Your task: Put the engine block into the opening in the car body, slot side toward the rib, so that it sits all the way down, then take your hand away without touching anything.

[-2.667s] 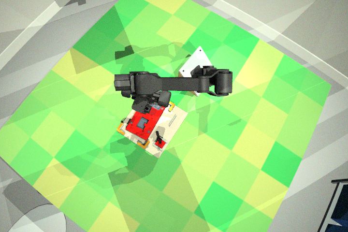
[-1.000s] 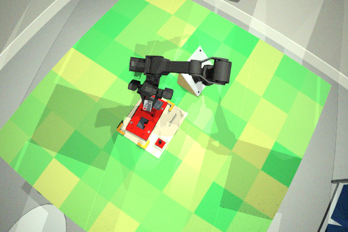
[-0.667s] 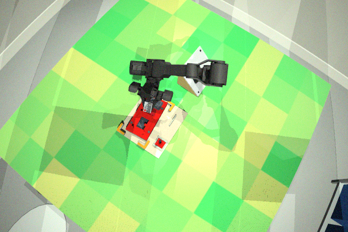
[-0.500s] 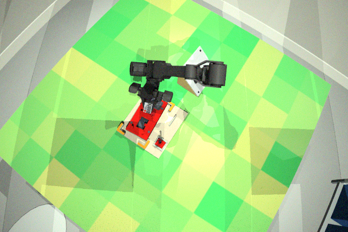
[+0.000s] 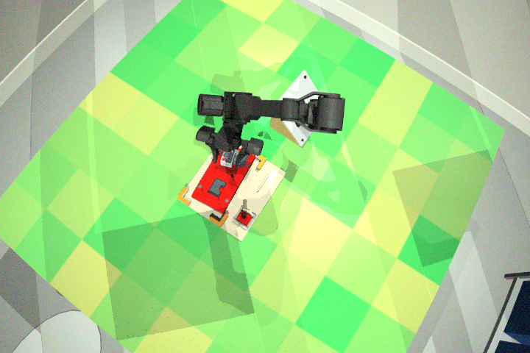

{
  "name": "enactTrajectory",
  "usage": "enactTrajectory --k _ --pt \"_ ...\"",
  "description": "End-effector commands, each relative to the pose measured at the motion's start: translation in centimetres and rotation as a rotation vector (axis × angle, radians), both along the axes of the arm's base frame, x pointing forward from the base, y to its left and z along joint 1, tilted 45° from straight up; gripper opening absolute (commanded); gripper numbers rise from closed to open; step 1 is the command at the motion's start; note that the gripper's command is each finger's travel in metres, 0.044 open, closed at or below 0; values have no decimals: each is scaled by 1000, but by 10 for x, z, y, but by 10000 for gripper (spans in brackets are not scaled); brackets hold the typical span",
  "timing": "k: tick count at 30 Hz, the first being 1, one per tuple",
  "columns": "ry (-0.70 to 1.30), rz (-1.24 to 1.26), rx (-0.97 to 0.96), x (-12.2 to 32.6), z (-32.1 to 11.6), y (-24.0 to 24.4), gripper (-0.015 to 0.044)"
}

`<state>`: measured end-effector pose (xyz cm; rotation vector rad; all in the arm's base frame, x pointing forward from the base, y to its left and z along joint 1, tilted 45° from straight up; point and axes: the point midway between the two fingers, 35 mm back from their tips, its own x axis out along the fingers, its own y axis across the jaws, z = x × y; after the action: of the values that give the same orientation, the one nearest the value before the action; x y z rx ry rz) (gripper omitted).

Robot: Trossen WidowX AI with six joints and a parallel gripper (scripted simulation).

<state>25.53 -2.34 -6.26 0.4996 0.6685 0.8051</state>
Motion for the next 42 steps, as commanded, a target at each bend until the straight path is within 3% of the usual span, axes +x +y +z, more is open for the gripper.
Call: enactTrajectory --k 1,4,20,42 --pt "0 1 -2 0 0 0 368" --pt "0 1 -2 0 0 0 440" --pt "15 9 -4 -24 14 -36 440" --pt "42 35 -25 -19 13 -35 440"
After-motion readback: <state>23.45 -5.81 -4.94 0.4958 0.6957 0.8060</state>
